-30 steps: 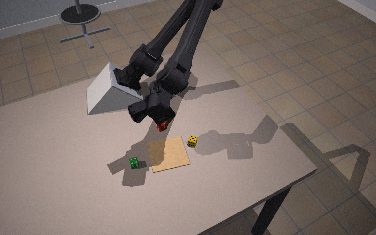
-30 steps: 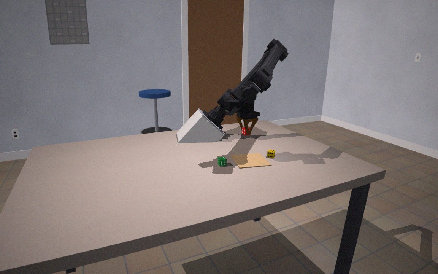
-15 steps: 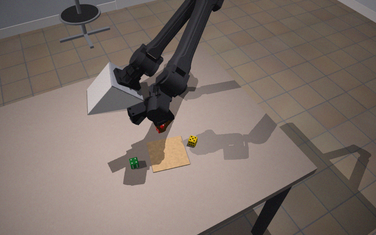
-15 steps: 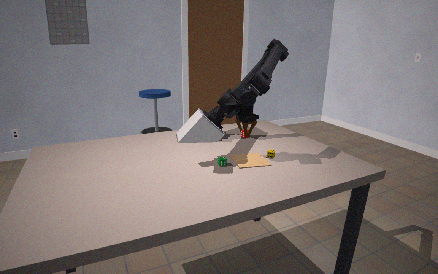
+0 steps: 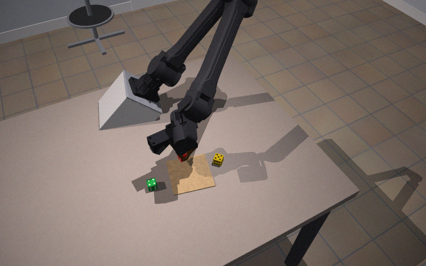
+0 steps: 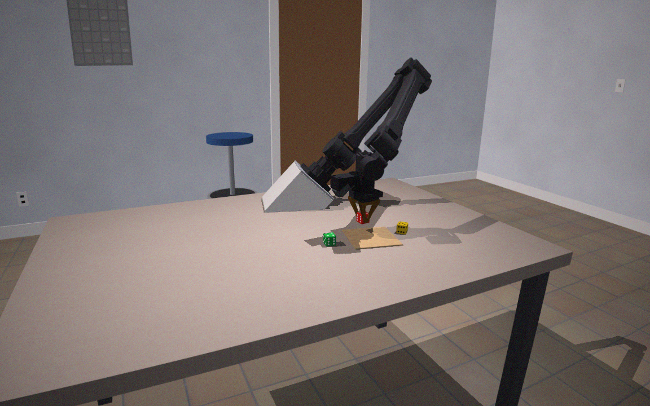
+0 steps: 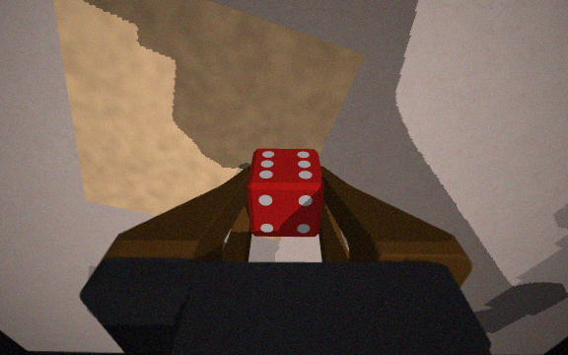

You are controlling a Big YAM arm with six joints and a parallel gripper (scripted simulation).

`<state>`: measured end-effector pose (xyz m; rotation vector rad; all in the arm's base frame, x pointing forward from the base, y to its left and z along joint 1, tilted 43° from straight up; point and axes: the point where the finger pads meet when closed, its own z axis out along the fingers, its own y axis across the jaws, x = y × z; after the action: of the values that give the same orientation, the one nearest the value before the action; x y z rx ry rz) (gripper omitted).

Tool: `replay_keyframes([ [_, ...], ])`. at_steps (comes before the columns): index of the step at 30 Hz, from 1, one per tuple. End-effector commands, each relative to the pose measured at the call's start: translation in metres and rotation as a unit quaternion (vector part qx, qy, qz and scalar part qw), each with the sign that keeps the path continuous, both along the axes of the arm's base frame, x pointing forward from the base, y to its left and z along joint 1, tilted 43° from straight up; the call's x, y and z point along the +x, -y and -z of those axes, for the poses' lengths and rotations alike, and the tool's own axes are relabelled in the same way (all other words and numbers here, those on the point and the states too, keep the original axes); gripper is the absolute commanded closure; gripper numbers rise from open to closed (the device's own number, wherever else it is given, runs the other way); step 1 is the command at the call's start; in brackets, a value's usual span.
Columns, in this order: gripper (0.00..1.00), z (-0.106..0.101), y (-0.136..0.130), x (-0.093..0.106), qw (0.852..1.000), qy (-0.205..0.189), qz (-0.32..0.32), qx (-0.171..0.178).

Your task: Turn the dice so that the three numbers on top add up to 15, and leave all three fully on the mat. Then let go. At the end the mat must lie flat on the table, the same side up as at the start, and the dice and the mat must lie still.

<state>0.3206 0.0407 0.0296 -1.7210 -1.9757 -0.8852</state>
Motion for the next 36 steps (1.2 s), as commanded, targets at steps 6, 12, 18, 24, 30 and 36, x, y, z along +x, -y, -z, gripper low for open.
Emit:
replay_keyframes([
  [6,0.74,0.016,-0.015,0.006,1.000,-0.010,0.013,0.002],
  [12,0.74,0.018,-0.019,0.013,1.000,-0.004,0.013,0.001],
  [18,0.74,0.017,-0.016,0.012,1.000,-0.009,0.018,0.002],
  [24,0.74,0.017,-0.016,0.012,1.000,-0.009,0.018,0.002],
  [30,0.74,0.017,-0.016,0.012,1.000,-0.009,0.018,0.002],
  [36,0.74,0.017,-0.016,0.012,1.000,-0.009,0.018,0.002],
])
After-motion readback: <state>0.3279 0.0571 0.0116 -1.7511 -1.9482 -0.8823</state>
